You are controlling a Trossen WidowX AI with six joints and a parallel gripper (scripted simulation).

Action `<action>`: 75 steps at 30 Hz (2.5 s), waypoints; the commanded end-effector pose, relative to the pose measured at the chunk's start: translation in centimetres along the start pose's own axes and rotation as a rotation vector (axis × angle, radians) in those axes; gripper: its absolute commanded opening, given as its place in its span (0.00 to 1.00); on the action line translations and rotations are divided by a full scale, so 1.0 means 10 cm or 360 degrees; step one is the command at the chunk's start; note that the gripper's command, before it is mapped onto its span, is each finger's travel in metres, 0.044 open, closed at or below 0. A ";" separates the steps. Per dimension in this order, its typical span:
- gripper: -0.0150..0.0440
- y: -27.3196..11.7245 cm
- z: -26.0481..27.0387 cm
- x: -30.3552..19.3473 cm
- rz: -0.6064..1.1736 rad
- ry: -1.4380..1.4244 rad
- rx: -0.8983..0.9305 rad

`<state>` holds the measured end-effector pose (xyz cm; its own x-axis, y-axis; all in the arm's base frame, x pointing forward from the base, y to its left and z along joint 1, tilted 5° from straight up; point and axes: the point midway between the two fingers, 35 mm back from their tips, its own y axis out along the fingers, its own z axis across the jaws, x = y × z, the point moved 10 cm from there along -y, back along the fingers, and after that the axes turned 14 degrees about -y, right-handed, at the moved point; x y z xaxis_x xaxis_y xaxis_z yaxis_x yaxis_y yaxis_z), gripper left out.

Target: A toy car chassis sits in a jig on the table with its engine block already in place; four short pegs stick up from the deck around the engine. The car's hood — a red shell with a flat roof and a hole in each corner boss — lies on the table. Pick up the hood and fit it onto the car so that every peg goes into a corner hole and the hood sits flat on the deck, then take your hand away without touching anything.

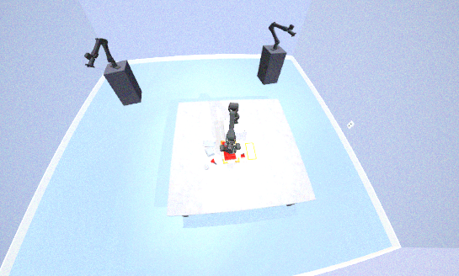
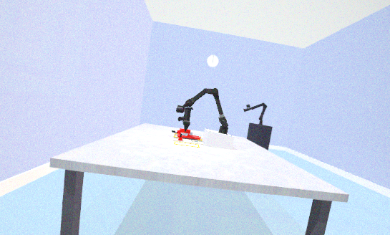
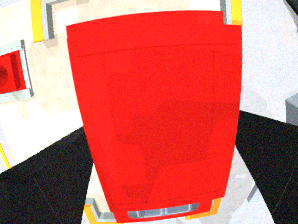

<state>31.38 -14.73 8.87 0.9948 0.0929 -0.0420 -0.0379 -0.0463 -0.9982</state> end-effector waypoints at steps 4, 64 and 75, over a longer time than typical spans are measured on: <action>0.25 0.07 0.01 -0.01 -0.0001 -0.0011 -0.0006; 0.25 0.22 0.02 -0.01 -0.0001 -0.0011 -0.0005; 0.25 0.26 0.02 -0.01 -0.0001 -0.0011 -0.0005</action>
<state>31.15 -14.64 6.52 0.9948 0.0938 -0.0403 -0.0358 -0.0492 -0.9981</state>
